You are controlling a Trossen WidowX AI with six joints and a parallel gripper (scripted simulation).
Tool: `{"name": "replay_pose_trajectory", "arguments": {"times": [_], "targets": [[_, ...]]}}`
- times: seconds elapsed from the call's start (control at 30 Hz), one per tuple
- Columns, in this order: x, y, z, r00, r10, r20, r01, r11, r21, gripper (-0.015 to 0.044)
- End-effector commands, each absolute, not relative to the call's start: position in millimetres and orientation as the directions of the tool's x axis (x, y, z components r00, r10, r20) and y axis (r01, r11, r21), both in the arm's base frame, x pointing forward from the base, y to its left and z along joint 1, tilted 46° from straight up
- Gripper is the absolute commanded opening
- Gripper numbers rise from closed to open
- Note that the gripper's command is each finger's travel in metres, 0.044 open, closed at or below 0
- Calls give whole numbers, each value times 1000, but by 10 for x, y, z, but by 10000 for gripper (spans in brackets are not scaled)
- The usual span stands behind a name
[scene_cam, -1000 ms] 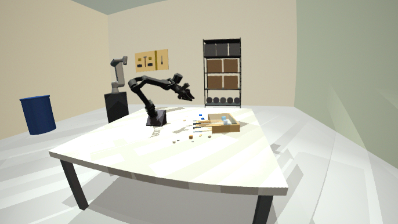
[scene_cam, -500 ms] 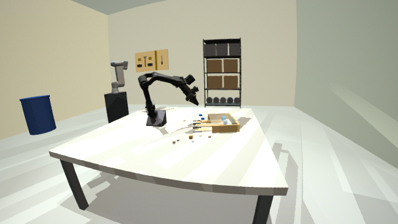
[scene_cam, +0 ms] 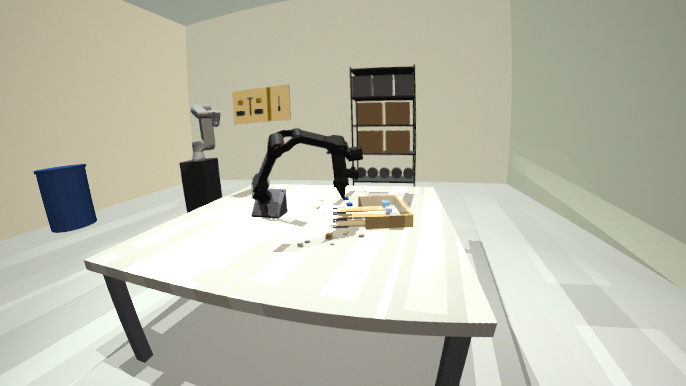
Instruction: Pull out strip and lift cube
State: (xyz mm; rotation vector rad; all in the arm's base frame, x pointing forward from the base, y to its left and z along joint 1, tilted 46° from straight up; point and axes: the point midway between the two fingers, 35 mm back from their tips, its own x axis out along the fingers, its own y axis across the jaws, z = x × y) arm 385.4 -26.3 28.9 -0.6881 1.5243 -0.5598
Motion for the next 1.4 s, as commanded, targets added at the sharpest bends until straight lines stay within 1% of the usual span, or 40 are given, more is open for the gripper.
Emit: {"name": "replay_pose_trajectory", "arguments": {"times": [0.0, 1.37], "targets": [[3829, -369, 265, -100, -709, -698, -90, 706, -703, 0], [3809, -788, -161, -100, -710, -697, -90, 705, -704, 0]]}}
